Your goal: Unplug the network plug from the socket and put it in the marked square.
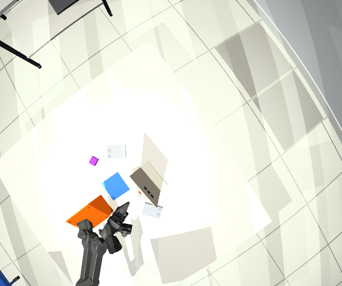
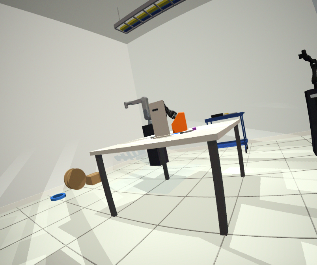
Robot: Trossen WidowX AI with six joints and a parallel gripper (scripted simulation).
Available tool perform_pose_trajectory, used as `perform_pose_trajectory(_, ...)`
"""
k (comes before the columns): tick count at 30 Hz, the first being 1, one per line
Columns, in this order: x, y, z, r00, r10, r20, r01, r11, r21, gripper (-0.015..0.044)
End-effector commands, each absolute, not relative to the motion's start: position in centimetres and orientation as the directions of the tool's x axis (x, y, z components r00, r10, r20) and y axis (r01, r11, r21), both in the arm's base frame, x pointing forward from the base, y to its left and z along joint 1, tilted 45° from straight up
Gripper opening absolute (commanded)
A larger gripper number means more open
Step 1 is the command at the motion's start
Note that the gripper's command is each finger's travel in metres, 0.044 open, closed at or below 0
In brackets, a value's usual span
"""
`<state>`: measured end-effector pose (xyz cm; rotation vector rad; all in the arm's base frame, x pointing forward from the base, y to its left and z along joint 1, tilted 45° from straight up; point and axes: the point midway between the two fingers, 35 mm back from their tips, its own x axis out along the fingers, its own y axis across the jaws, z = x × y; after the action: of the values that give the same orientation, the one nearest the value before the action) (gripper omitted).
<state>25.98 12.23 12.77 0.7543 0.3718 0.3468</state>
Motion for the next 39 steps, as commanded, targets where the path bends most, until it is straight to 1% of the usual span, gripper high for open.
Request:
perform_pose_trajectory(1, 26.7, 12.5, 12.8, 0.878, 0.435, -0.197, -0.176, 0.678, 0.713, 0.0156)
perform_pose_trajectory(39, 30.8, 13.6, 12.6, 0.879, 0.435, -0.197, -0.178, 0.681, 0.711, 0.0156)
